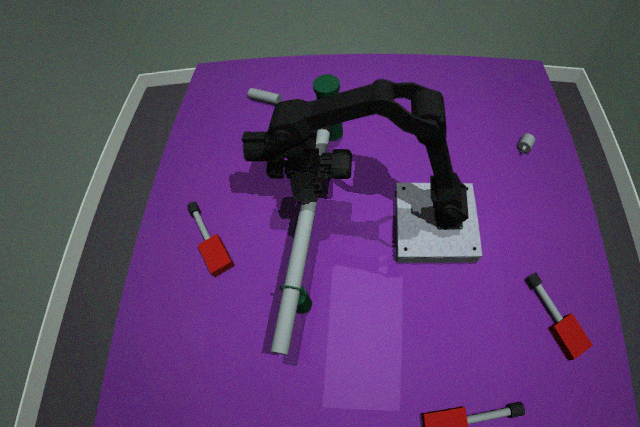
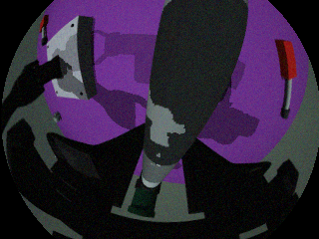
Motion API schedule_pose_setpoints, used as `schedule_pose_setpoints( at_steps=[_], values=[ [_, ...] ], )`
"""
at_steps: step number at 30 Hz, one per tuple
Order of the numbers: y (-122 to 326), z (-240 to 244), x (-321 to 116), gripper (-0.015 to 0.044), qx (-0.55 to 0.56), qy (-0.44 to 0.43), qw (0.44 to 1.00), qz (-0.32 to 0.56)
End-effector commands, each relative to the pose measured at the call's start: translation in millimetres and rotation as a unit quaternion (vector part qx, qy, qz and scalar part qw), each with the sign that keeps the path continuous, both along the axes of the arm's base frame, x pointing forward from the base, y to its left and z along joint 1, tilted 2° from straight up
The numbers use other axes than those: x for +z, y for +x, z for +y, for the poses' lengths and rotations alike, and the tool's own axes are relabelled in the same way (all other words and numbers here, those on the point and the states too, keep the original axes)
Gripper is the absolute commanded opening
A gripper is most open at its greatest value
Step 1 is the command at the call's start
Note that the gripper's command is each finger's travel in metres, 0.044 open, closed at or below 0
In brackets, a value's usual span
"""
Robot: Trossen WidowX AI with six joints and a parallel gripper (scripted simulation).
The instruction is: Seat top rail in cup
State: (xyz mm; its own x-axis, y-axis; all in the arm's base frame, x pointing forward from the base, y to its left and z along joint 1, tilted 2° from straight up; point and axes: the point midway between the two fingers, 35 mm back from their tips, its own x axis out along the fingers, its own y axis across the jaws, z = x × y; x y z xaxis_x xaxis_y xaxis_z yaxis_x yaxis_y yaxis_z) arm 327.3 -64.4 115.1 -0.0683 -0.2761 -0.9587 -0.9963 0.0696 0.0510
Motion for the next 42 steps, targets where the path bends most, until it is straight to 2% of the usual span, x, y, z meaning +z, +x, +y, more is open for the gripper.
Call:
schedule_pose_setpoints(
  at_steps=[1,40,42],
  values=[
    [-0.1,-6.8,2.7,0.0,0.0,-0.007,1.0,-0.002],
    [-1.4,-18.1,1.8,0.0,0.0,0.0,1.0,0.002],
    [-1.4,-18.1,1.8,0.0053,0.0,0.0,1.0,0.002]
  ],
)
